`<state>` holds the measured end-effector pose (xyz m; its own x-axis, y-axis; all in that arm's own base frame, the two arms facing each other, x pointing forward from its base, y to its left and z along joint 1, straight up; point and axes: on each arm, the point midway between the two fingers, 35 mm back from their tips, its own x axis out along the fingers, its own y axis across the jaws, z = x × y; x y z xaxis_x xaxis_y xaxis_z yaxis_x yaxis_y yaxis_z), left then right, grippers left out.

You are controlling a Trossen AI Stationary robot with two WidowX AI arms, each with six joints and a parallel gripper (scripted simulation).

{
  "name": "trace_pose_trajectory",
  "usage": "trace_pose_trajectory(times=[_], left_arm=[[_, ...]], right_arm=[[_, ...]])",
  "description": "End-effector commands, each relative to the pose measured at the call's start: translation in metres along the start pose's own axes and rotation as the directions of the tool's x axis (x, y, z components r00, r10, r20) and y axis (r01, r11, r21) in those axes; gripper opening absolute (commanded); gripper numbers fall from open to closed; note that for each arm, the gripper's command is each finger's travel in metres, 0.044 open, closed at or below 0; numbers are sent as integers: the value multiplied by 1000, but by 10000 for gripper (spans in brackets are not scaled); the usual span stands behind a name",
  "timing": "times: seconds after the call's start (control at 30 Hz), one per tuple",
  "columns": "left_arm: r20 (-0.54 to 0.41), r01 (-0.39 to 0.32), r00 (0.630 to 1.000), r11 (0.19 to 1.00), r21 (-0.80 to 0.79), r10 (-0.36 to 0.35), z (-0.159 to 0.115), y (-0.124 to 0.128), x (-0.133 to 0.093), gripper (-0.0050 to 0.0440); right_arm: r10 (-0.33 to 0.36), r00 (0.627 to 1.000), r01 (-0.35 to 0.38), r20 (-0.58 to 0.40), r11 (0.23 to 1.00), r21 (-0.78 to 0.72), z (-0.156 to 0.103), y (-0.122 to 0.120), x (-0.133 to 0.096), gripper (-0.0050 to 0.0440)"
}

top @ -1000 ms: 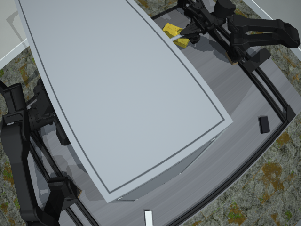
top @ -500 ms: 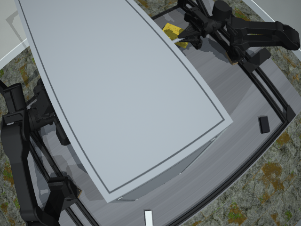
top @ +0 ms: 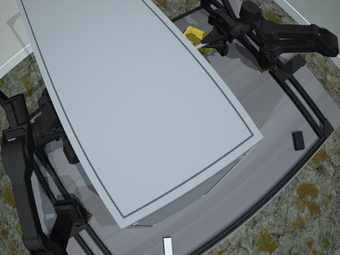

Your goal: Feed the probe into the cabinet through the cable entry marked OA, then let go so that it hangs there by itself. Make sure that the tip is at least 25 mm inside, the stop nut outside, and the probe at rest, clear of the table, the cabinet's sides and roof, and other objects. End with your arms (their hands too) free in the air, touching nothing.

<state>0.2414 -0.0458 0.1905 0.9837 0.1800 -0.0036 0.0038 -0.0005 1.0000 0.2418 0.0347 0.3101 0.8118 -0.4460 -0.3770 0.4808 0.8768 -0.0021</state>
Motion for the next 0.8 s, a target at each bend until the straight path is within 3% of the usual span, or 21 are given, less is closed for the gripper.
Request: trace_pose_trajectory(times=[0.0,0.77], left_arm=[[1,-3,1000,1000,-2,3,0,1,3,0],[2,-3,1000,1000,-3,3,3,4,37,0]], right_arm=[[-2,1000,2,3,1000,3,1,-1,0,440],[-2,1000,2,3,1000,3,1,-1,0,440]])
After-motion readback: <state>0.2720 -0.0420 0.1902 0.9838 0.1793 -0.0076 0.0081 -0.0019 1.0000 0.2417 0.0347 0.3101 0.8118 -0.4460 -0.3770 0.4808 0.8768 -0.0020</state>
